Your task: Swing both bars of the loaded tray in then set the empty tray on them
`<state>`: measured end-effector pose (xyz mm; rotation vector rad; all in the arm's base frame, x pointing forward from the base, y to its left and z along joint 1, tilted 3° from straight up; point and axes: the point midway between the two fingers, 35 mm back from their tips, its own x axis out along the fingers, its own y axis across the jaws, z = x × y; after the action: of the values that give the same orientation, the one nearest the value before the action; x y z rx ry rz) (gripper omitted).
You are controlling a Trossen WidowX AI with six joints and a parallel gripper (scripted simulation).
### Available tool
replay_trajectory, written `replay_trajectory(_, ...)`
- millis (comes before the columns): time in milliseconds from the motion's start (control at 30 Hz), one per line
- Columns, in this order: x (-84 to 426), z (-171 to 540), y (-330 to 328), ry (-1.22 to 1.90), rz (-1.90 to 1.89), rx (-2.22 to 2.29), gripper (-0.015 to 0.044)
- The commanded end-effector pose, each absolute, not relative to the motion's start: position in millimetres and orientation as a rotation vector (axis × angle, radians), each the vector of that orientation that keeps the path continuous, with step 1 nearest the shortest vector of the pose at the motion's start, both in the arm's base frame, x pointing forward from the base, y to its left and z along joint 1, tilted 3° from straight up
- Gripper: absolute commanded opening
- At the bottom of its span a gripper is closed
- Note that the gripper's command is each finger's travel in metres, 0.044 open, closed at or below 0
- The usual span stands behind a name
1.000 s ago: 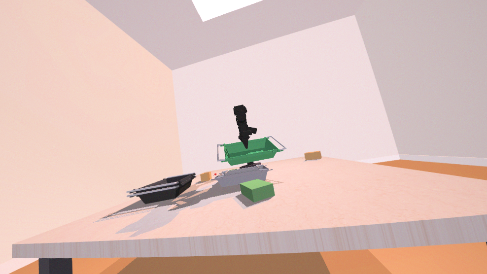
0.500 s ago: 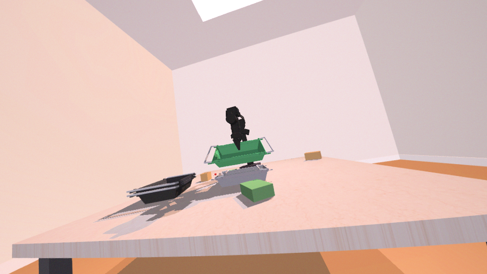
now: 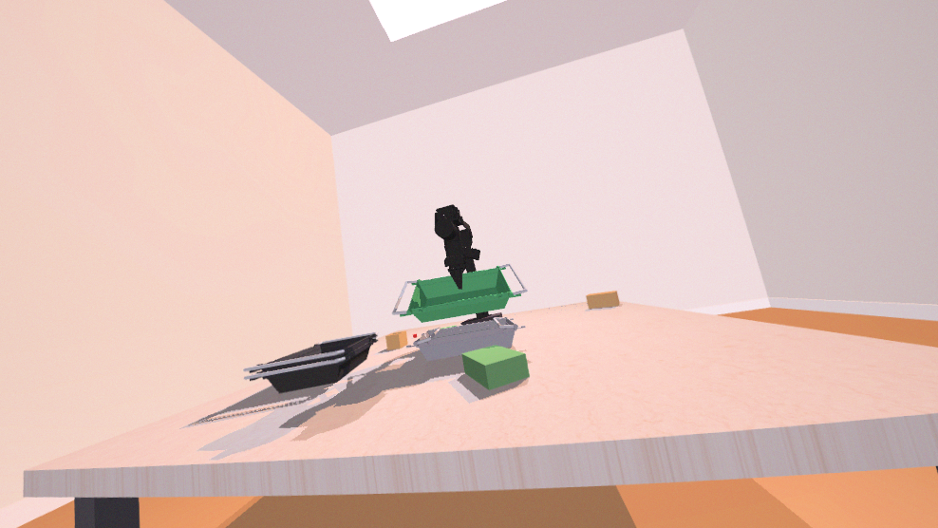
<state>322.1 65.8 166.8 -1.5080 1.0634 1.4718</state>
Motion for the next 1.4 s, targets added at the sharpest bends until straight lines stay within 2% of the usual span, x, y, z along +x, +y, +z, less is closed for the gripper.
replay_trajectory(0, 322.8, 171.2, 66.1, 1.045, 1.459, -1.518, 0.0)
replay_trajectory(1367, 322.9, 152.6, 65.0, 1.045, 1.459, -1.518, 0.0)
